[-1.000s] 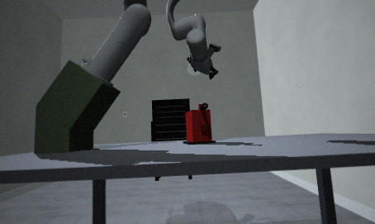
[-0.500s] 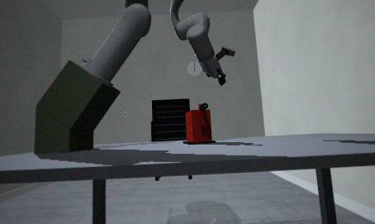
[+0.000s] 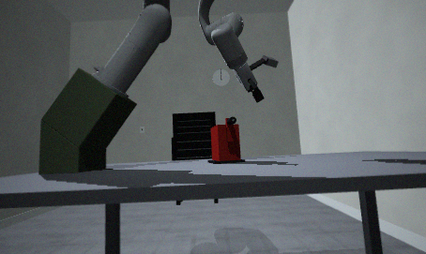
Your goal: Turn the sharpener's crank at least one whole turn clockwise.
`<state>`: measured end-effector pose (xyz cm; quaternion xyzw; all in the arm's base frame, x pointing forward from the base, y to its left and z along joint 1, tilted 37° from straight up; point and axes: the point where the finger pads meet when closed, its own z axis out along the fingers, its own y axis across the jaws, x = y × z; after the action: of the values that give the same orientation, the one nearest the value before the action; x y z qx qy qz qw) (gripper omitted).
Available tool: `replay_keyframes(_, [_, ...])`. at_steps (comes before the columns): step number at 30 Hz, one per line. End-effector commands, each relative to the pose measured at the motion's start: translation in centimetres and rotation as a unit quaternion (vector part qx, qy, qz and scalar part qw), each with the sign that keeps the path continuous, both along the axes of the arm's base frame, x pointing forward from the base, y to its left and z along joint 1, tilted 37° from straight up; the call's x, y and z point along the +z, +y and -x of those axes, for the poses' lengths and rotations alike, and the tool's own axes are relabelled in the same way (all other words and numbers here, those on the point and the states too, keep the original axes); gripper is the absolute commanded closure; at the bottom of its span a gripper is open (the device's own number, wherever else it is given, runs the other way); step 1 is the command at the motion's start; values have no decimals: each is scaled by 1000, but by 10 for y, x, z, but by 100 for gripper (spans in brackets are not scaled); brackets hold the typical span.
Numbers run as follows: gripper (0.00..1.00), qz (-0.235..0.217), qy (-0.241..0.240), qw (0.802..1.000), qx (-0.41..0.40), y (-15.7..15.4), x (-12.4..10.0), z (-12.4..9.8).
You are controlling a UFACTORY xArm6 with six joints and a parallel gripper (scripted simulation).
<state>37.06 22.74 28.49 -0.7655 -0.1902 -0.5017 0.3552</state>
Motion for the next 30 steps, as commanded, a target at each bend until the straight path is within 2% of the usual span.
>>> replay_keyframes(1, [0,-11,46,997,-68,-23,-5,-17])
replay_keyframes(5, [0,-16,62,994,-90,-32,-8,-21])
replay_keyframes(6, [0,-25,86,989,-122,-44,-12,-25])
replay_keyframes(13, [0,-45,138,971,-191,-71,-22,-30])
replay_keyframes(20, [0,-69,193,943,-261,-97,-34,-30])
replay_keyframes(22, [0,-69,193,943,-261,-97,-34,-30])
replay_keyframes(23, [0,-79,216,929,-290,-108,-39,-29])
replay_keyframes(30, [0,-103,266,892,-351,-129,-50,-21])
